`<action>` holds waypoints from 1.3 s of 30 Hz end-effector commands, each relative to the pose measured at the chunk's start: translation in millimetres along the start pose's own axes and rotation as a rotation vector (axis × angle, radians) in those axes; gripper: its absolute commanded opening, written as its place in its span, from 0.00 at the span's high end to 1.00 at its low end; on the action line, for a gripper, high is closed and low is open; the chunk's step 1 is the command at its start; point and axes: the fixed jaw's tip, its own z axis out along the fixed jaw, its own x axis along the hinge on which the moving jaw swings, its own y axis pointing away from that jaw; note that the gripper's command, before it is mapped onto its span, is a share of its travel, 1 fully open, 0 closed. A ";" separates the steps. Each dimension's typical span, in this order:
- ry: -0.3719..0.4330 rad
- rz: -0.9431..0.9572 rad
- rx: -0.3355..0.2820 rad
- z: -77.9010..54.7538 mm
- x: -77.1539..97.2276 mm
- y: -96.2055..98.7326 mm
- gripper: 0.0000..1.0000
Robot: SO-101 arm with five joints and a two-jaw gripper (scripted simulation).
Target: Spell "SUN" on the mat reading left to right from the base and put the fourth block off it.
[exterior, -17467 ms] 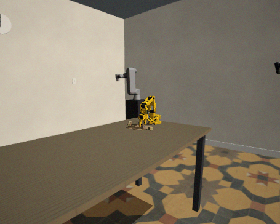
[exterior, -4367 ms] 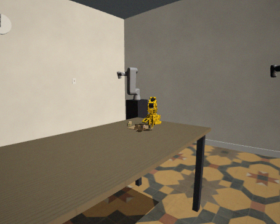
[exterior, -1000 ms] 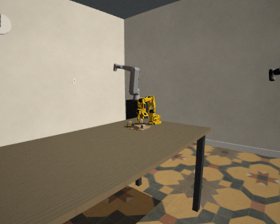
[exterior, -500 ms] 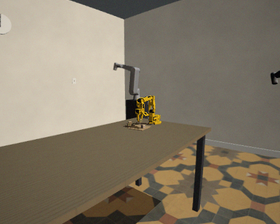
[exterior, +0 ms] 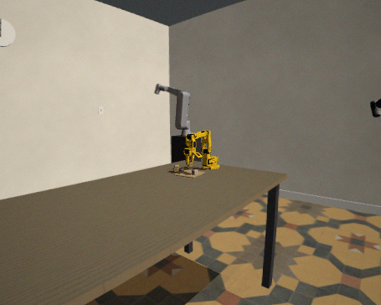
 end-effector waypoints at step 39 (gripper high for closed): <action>-0.001 -0.014 0.073 -9.0 4.1 -6.6 1.00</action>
